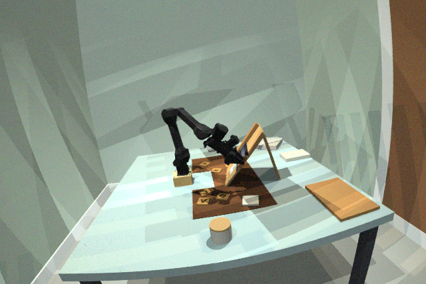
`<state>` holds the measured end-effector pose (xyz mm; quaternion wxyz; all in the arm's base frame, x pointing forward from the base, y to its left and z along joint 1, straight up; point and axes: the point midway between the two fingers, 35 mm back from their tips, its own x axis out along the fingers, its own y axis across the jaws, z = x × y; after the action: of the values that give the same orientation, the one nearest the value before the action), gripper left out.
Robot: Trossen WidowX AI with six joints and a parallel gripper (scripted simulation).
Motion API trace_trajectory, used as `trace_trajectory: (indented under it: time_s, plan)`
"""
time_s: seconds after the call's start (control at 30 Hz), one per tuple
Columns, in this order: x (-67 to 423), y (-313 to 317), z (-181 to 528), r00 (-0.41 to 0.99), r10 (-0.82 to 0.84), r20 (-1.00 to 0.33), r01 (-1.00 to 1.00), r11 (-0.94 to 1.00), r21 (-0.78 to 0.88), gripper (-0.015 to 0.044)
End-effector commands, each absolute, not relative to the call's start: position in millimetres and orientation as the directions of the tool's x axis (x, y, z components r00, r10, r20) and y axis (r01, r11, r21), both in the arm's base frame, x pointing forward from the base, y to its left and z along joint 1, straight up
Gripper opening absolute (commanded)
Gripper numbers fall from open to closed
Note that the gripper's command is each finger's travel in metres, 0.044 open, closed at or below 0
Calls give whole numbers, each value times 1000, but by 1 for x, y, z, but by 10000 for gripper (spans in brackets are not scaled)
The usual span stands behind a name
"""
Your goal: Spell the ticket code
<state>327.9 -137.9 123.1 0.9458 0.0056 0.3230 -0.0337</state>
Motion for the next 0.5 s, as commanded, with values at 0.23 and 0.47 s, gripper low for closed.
trace_trajectory:
  time_s: [0.23,0.47]
  plan:
    - [328,-132,123,789,-61,-611,71,997,-9,0]
    - [329,-128,123,789,-61,-611,71,997,-8,0]
